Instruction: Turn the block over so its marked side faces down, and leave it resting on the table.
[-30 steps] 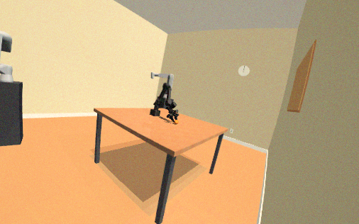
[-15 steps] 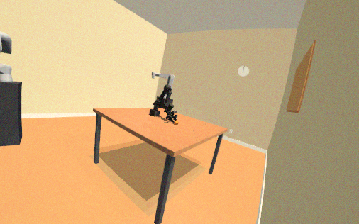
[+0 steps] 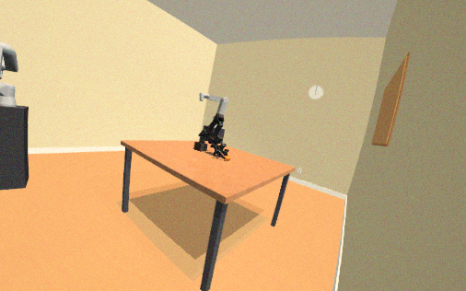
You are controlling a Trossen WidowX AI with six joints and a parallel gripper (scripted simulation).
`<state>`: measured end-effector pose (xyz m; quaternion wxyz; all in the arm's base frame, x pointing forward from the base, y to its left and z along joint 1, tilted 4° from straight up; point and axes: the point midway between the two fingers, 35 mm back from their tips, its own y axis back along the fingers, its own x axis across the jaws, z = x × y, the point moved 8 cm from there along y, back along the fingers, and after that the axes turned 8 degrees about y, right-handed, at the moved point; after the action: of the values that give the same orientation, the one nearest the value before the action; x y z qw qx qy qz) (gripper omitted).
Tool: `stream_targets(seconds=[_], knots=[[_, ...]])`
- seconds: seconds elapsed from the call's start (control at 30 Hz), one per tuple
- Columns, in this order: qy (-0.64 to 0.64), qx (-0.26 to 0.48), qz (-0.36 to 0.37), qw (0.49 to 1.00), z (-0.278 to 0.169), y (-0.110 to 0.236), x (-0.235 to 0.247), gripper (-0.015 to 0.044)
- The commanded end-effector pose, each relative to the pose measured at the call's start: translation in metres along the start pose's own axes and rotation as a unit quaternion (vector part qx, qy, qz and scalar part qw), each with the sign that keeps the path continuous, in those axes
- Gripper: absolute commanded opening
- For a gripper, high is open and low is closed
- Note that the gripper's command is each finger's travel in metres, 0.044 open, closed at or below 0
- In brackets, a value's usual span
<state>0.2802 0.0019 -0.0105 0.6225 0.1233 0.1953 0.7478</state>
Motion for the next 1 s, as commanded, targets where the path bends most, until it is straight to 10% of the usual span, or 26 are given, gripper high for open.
stream_targets(seconds=[0.0, 0.47, 0.97], knots=[[-0.002, -0.017, 0.000, 1.000, 0.0003, 0.0043, 0.0006, 0.0000], [-0.002, -0.018, -0.001, 1.000, 0.0005, 0.0045, 0.0006, 0.0000], [-0.002, -0.018, -0.001, 1.000, 0.0005, 0.0045, 0.0006, 0.0394]])
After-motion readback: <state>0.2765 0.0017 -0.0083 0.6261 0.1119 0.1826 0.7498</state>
